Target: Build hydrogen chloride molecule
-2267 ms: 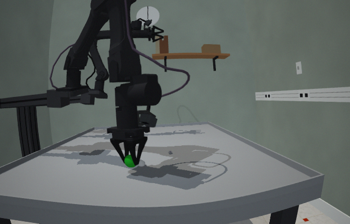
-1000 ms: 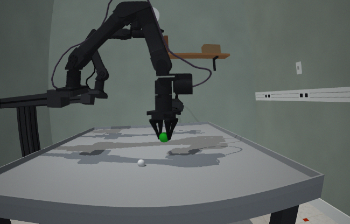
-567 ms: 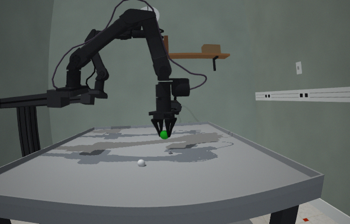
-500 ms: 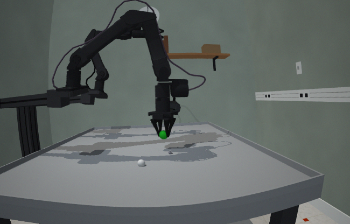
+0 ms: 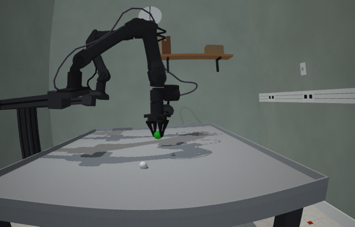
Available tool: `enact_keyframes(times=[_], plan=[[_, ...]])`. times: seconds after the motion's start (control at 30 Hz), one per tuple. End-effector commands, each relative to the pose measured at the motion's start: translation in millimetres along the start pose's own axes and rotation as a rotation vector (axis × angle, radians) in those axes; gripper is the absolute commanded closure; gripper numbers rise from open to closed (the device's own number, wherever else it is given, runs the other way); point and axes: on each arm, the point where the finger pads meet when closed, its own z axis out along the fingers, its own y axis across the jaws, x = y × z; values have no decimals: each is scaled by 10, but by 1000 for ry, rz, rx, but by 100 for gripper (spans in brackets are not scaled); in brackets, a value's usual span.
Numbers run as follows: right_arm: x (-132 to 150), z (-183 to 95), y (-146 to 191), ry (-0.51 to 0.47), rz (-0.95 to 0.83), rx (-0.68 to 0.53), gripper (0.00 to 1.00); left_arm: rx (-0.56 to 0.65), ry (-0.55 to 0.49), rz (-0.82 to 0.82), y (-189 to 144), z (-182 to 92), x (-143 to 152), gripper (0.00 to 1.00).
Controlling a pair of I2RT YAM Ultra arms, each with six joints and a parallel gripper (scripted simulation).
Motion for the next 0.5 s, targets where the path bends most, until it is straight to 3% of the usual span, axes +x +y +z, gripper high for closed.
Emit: enact_keyframes(times=[0.0, 0.47], plan=[[-281, -31, -19, -42, 59, 43, 100, 17, -9, 9, -34, -85, -64, 0], [-680, 58, 857, -47, 58, 55, 100, 17, -9, 9, -34, -85, -64, 0]])
